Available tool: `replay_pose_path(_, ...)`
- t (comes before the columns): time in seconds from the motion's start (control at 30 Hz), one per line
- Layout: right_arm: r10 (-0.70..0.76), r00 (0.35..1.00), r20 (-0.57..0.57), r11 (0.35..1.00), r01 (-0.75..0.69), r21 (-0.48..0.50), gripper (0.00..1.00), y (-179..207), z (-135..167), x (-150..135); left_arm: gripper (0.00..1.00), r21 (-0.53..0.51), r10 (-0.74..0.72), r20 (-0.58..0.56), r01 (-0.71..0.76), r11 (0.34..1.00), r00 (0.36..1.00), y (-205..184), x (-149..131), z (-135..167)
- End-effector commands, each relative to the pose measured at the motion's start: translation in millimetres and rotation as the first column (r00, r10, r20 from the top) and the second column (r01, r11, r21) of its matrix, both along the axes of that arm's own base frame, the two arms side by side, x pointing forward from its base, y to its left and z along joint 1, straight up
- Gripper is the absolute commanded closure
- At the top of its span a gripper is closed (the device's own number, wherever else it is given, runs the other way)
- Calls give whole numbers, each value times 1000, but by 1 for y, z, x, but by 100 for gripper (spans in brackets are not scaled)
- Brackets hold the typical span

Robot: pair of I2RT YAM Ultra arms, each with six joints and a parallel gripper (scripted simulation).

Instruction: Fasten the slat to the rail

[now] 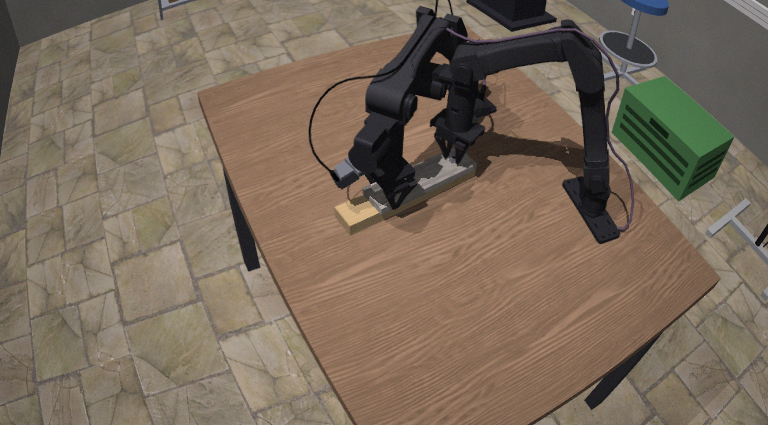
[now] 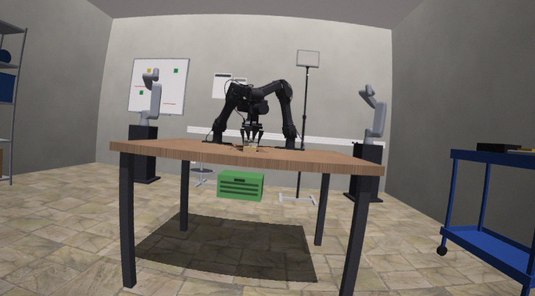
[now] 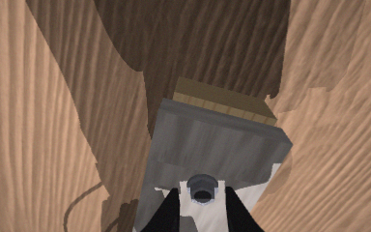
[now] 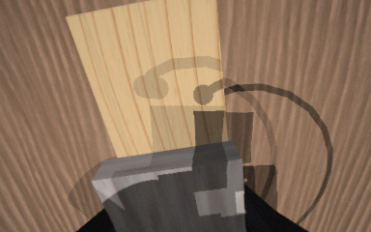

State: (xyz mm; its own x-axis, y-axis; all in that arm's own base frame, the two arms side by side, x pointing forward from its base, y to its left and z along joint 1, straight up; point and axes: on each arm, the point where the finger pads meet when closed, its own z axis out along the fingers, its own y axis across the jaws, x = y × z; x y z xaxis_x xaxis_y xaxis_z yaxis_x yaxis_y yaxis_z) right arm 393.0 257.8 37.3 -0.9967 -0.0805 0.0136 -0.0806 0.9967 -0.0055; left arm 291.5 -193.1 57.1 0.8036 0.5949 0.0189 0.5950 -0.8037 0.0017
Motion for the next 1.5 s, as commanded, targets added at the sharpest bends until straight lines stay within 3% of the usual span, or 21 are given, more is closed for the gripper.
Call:
replay_pose_path(0.0, 0, 1000, 13, 1000, 0, 8, 28, 1, 6, 2, 66, -6, 0, 9, 0, 1000, 1000, -1, 1, 3)
replay_pose_path(0.43, 0, 1000, 13, 1000, 0, 8, 28, 1, 6, 2, 66, -7, 14, 10, -14, 1000, 1000, -1, 2, 3)
replay_pose_path(0.57, 0, 1000, 13, 1000, 0, 8, 28, 1, 6, 2, 66, -15, 287, 8, -287, 958, 958, -1, 1, 4)
replay_pose_path(0.63, 0, 1000, 13, 1000, 0, 8, 28, 1, 6, 2, 66, -15, 287, 8, -287, 958, 958, -1, 1, 4)
replay_pose_path(0.77, 0, 1000, 13, 1000, 0, 8, 28, 1, 6, 2, 66, -21, 528, 5, -528, 849, 849, -1, 1, 4)
replay_pose_path(0.93, 0, 1000, 13, 1000, 0, 8, 28, 1, 6, 2, 66, -25, 709, 1, -709, 705, 705, -2, 1, 5)
replay_pose_path(1.13, 0, 1000, 13, 1000, 0, 8, 28, 1, 6, 2, 66, -29, 876, -5, -875, 482, 483, -2, 0, 6)
replay_pose_path(1.2, 0, 1000, 13, 1000, 0, 8, 28, 1, 6, 2, 66, -29, 876, -5, -875, 482, 483, -2, 0, 6)
replay_pose_path(1.23, 0, 1000, 13, 1000, 0, 8, 28, 1, 6, 2, 66, -30, 926, -8, -926, 376, 377, -2, 0, 6)
replay_pose_path(1.47, 0, 1000, 13, 1000, 0, 8, 28, 1, 6, 2, 66, -30, 998, -14, -998, 64, 64, -2, 0, 6)
